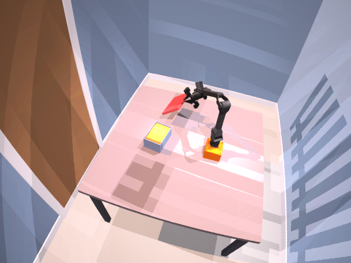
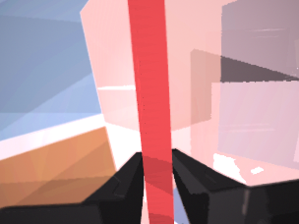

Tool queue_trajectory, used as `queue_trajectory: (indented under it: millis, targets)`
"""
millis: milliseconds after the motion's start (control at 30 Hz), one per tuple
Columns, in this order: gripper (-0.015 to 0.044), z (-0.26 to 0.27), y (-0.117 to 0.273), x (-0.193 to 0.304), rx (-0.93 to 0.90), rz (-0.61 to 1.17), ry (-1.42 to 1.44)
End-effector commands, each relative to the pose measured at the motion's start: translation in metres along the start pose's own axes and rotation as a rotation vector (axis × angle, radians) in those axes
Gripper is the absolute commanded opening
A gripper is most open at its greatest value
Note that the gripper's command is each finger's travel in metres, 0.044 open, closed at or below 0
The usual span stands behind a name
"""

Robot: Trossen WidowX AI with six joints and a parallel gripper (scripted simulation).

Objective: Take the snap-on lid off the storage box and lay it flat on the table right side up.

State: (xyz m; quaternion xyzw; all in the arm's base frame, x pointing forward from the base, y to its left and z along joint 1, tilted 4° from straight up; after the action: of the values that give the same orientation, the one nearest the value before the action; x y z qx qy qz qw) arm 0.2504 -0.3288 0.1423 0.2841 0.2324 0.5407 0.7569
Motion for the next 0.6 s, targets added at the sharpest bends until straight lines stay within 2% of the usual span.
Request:
queue_trajectory:
  millis: [0, 567]
  targets:
    - [0.0000, -0.001, -0.003, 0.001, -0.008, 0.006, 0.006]
    - [0.0000, -0.012, -0.012, 0.001, -0.008, 0.006, 0.006]
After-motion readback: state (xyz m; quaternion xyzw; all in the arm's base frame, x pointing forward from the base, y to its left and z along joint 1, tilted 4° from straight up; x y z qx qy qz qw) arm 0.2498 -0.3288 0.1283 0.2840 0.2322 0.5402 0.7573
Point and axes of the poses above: the point midway between the two fingers, 35 mm back from their tips, its own y axis back along the fingers, its own z axis across the jaws, x = y × z, the point moved 1 cm from there along y, back along the fingers, and after that the axes turned 2 degrees about y, right-handed, at the moved point
